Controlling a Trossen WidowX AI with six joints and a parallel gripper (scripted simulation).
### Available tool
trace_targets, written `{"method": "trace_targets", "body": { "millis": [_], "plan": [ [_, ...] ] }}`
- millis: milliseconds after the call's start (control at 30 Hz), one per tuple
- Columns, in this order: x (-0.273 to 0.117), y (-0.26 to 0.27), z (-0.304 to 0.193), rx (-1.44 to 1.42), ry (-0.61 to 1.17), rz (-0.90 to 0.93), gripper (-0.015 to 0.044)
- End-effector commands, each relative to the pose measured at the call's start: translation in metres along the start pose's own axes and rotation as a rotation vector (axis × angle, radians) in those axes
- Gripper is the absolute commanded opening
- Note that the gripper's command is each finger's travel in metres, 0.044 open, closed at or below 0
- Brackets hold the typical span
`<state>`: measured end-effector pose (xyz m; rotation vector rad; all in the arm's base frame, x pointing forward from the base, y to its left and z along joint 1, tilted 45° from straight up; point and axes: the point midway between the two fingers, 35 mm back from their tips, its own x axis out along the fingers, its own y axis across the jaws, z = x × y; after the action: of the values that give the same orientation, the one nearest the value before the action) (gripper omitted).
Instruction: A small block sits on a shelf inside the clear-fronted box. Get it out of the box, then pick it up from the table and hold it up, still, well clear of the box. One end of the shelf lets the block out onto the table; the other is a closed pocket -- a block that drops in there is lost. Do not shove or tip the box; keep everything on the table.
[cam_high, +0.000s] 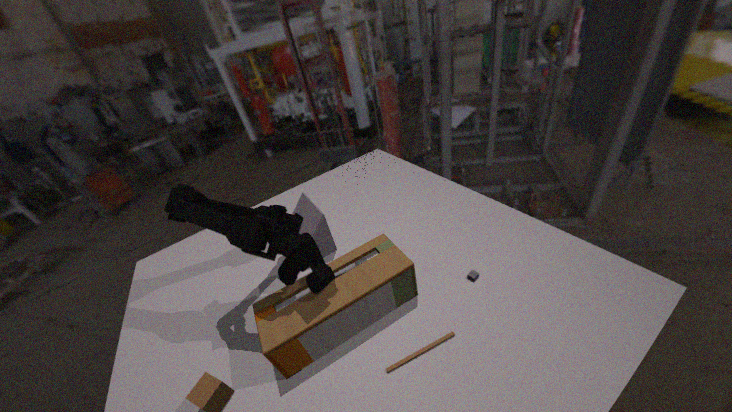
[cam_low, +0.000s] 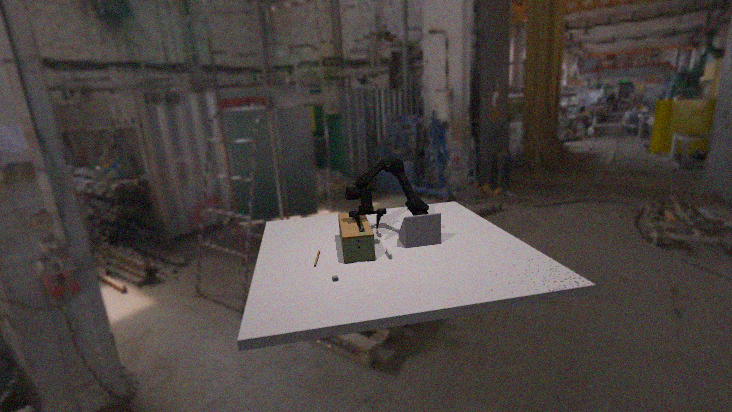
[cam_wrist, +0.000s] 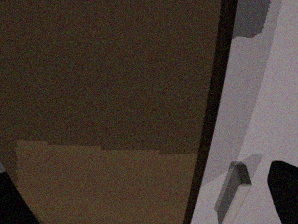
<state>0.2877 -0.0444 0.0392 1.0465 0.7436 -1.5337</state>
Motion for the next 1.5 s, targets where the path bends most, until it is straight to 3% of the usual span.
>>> {"method": "trace_targets", "body": {
  "millis": [0,1467],
  "plan": [
    [0.006,-0.002,-0.010,0.000,0.001,-0.008,0.0400],
    [0.039,-0.002,-0.112,0.001,0.007,-0.007,0.0400]
  ]
}}
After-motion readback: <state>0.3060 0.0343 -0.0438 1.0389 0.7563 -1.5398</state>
